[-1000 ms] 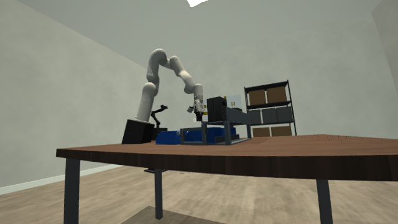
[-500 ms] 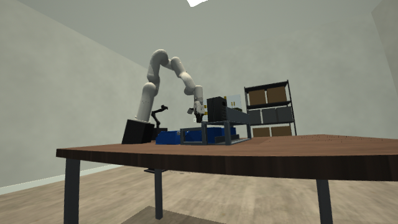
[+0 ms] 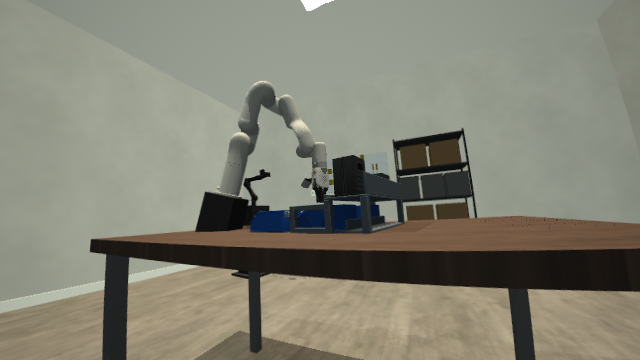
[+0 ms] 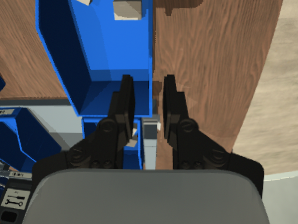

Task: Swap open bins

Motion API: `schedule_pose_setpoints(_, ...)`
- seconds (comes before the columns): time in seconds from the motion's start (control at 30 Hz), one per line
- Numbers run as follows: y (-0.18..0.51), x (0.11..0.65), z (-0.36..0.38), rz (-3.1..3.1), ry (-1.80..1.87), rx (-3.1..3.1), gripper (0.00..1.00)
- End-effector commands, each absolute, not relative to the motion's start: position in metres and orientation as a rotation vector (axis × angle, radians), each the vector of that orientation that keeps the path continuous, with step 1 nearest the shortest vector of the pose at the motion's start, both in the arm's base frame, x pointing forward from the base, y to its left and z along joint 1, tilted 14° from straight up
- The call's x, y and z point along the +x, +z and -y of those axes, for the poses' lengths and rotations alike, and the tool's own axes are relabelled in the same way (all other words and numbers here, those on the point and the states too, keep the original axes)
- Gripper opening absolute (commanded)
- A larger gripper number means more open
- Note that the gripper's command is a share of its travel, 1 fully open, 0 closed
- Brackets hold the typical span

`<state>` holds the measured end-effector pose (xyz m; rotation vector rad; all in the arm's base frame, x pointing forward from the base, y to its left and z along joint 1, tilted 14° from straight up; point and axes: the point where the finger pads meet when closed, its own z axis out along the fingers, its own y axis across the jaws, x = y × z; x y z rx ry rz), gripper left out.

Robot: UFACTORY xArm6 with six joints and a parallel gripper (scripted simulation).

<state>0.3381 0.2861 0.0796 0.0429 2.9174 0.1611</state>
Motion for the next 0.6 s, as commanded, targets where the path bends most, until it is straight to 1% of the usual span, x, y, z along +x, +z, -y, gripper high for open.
schedule_pose_setpoints(0.0,0.072,0.341,-0.288,-2.915,0.164,0.043,0.26)
schedule_pose_setpoints(0.57,0.055,0.345,-0.290,-2.915,0.164,0.043,0.26)
